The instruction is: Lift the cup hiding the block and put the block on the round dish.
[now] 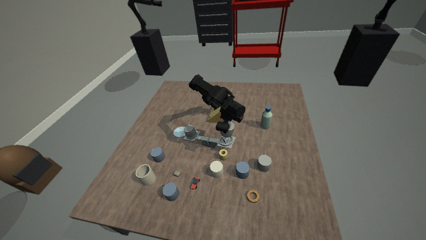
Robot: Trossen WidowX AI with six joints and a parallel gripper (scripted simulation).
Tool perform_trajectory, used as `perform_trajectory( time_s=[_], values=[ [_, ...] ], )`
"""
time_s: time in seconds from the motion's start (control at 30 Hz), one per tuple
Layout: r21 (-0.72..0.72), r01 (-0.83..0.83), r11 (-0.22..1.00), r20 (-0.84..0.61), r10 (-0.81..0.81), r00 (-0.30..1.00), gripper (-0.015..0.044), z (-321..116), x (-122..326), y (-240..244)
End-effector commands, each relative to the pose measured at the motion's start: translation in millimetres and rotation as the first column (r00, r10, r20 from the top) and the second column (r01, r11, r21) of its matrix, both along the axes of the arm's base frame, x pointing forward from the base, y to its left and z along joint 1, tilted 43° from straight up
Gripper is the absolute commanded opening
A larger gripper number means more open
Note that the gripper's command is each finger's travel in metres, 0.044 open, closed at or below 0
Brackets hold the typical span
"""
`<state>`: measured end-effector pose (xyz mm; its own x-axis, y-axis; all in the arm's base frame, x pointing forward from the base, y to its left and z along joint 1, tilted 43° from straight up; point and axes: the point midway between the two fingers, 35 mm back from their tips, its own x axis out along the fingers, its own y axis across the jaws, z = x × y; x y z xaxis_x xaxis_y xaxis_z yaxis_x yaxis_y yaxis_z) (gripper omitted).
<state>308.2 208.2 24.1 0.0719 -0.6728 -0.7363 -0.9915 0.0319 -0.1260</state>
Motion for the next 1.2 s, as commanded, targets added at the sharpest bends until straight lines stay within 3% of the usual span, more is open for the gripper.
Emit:
perform_trajectory(
  time_s=[0.0,0.63,1.17],
  values=[
    [0.002,-0.001,1.000,0.001,0.001,1.000,0.0000,-0.3,0.3,0.3],
    [0.003,0.001,1.000,0.002,-0.001,1.000,0.0000,-4.1,-1.6,1.7],
    [0.015,0.063,0.998,0.023,-0.063,0.998,0.0000,-147.2,-99.5,22.2]
  ],
)
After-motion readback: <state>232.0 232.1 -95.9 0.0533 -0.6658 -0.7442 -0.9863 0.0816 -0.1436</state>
